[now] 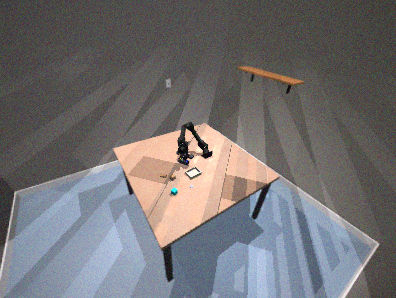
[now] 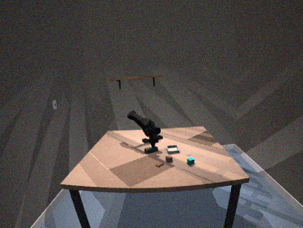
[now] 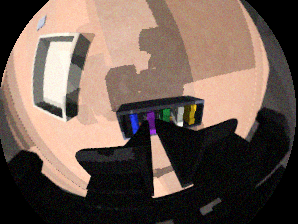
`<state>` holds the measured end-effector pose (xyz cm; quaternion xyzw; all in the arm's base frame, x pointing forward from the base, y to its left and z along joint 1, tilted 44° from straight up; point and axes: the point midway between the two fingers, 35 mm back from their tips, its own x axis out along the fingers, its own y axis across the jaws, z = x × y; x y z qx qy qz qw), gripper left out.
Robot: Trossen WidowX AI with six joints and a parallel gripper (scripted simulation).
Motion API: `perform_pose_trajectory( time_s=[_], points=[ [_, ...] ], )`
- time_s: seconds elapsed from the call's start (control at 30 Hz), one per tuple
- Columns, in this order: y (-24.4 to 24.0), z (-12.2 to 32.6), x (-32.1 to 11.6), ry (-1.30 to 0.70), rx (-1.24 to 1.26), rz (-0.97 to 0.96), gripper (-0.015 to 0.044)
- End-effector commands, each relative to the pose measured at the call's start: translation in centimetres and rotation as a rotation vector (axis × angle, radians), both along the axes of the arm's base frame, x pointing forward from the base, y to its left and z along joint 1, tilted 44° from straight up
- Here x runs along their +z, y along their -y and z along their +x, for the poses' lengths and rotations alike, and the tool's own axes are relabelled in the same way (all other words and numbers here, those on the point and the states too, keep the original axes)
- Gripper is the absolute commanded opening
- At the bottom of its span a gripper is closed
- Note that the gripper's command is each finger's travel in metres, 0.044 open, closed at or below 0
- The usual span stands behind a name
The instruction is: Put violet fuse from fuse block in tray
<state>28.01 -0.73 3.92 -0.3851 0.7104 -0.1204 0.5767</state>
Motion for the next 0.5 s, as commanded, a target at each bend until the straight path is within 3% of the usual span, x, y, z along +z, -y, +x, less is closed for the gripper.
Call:
perform_pose_trajectory(
  time_s=[0.0, 0.47],
  points=[
    [-0.22, 0.04, 0.17, 0.003, -0.001, 0.002, 0.0000],
    [-0.70, 0.10, 0.65, 0.003, 0.000, 0.002, 0.0000]
  ],
)
